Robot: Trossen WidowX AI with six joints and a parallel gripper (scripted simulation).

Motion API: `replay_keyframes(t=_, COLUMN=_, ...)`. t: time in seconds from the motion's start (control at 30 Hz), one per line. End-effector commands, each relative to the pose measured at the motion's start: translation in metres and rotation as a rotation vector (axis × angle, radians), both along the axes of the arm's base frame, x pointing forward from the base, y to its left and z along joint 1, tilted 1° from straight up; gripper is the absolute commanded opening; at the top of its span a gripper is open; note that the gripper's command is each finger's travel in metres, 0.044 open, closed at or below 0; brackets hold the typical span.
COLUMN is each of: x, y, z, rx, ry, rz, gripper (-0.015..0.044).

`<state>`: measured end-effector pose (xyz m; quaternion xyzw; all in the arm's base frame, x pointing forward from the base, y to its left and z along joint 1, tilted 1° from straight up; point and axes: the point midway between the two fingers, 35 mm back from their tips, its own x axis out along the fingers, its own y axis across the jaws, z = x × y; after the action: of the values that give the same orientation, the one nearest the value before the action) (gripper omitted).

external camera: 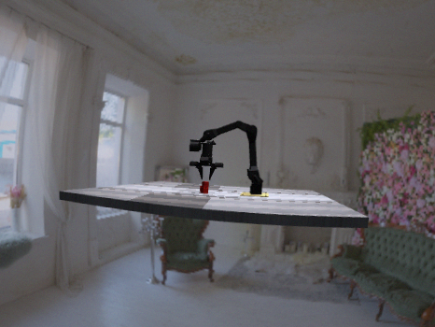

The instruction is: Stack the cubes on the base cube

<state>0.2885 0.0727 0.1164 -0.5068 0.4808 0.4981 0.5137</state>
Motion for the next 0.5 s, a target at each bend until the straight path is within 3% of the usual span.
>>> replay_keyframes(t=0.0, x=0.000, y=0.000, z=0.007, rx=0.000, ry=-0.002, rz=0.000, gripper=0.0205)
replay_keyframes(t=0.1, x=0.000, y=0.000, z=0.007, rx=0.000, ry=-0.002, rz=0.000, gripper=0.0205)
replay_keyframes(t=0.17, x=0.001, y=-0.001, z=0.005, rx=0.002, ry=-0.001, rz=-0.042, gripper=0.0257)
replay_keyframes(t=0.47, x=0.011, y=-0.022, z=0.016, rx=0.022, ry=0.008, rz=-0.598, gripper=0.0265)
